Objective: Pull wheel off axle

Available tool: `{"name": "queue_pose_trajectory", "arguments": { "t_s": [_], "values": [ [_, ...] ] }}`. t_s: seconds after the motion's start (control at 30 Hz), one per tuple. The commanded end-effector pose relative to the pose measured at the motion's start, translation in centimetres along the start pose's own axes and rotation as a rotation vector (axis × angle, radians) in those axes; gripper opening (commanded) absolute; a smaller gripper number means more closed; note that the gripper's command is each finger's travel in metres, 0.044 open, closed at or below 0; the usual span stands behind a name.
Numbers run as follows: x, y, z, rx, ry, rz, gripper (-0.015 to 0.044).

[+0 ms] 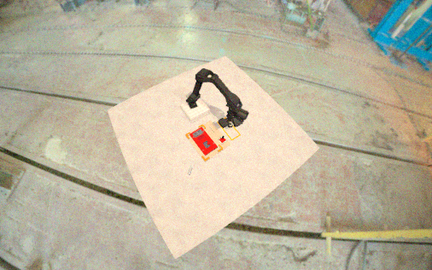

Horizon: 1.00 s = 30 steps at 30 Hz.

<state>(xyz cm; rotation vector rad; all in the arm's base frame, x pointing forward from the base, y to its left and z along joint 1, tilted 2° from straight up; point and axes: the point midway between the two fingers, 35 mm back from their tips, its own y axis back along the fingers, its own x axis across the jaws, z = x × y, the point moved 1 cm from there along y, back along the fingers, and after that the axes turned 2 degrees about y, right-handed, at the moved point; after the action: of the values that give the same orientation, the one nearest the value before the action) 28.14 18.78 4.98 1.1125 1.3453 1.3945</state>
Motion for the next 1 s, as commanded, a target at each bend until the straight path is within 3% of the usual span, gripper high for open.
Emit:
{"name": "queue_pose_trajectory", "arguments": {
  "t_s": [0.0,0.27,0.67,0.97],
  "values": [
    [-0.1,-2.6,-0.4,0.012,-0.005,-0.003,0.0],
    [-0.2,-5.5,-0.7,0.013,-0.005,-0.003,0.0],
    [-0.2,-4.6,-0.6,0.02,-0.001,-0.007,0.03],
    [-0.2,0.8,-0.6,0.012,-0.005,-0.003,0.03]
  ]
}}
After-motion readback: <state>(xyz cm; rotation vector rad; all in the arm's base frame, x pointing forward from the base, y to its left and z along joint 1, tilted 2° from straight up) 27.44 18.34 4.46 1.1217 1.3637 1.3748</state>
